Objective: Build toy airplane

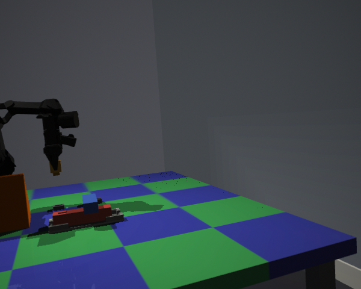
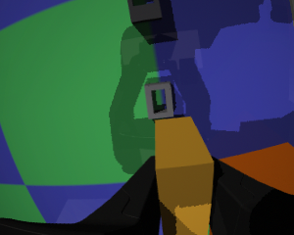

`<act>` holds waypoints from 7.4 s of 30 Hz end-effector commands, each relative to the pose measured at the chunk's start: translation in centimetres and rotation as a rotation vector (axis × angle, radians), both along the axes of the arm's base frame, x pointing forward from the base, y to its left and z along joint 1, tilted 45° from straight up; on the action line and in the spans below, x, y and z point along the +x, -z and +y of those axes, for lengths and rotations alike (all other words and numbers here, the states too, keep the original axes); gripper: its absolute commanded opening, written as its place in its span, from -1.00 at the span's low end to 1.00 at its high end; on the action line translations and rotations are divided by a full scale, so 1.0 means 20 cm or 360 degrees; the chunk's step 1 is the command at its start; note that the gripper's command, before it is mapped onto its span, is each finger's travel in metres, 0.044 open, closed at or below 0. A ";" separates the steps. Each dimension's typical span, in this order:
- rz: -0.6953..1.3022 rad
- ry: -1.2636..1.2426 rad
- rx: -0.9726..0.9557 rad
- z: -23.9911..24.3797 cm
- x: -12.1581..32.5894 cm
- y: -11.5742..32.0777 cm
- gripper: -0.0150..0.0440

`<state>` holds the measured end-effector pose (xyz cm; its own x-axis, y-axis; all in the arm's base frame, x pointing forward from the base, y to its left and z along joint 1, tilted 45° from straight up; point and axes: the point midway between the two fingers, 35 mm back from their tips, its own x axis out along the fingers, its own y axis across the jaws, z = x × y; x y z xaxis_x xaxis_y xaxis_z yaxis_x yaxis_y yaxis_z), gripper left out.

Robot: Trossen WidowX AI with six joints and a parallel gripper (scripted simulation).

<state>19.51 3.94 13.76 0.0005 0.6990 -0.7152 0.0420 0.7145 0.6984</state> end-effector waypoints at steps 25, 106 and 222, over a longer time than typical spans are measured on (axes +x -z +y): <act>0.0025 0.0025 -0.0040 -0.29 0.14 0.33 -0.49; 0.0024 0.0018 -0.0014 -0.71 0.02 1.05 -0.27; 0.0025 0.0018 -0.0017 -0.91 0.05 0.87 0.39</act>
